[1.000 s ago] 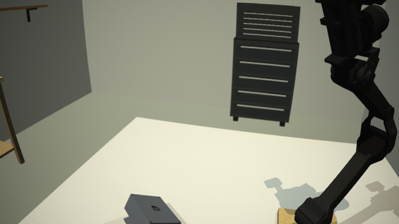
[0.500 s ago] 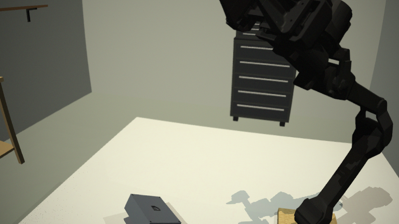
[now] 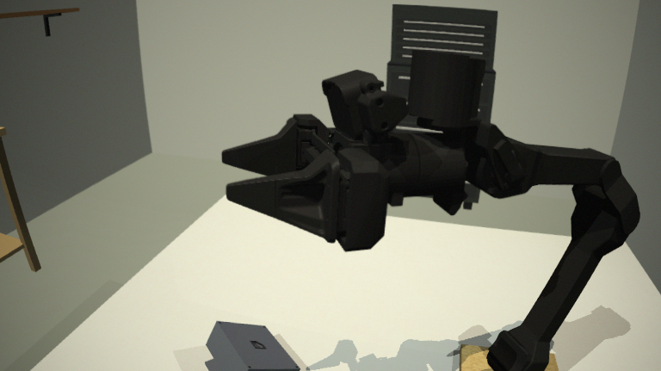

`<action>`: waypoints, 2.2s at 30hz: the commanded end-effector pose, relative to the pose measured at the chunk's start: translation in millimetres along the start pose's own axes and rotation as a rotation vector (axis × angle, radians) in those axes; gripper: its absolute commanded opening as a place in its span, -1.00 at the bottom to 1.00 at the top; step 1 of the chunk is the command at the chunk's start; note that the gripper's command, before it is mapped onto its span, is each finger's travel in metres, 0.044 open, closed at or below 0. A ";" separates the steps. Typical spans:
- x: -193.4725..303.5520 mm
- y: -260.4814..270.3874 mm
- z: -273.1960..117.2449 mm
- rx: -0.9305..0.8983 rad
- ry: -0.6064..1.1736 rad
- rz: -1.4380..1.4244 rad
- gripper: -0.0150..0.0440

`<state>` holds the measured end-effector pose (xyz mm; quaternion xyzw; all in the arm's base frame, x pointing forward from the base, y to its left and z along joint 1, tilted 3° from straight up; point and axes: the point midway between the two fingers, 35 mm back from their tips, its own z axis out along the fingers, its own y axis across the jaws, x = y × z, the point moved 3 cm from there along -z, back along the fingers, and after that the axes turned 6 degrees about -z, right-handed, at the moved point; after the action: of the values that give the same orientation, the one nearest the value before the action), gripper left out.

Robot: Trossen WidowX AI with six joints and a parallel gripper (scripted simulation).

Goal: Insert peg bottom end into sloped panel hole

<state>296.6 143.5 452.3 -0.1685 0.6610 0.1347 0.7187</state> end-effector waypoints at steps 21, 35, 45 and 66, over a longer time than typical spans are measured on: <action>187.2 -5.5 28.2 0.055 0.824 0.113 1.00; 270.6 -8.7 -7.4 0.123 1.301 0.172 1.00; 307.2 -9.7 -48.2 0.183 1.618 0.205 1.00; 328.0 -9.3 -49.3 0.184 1.623 0.205 1.00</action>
<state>285.5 105.8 130.3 -0.0948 0.9953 -0.0153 0.0154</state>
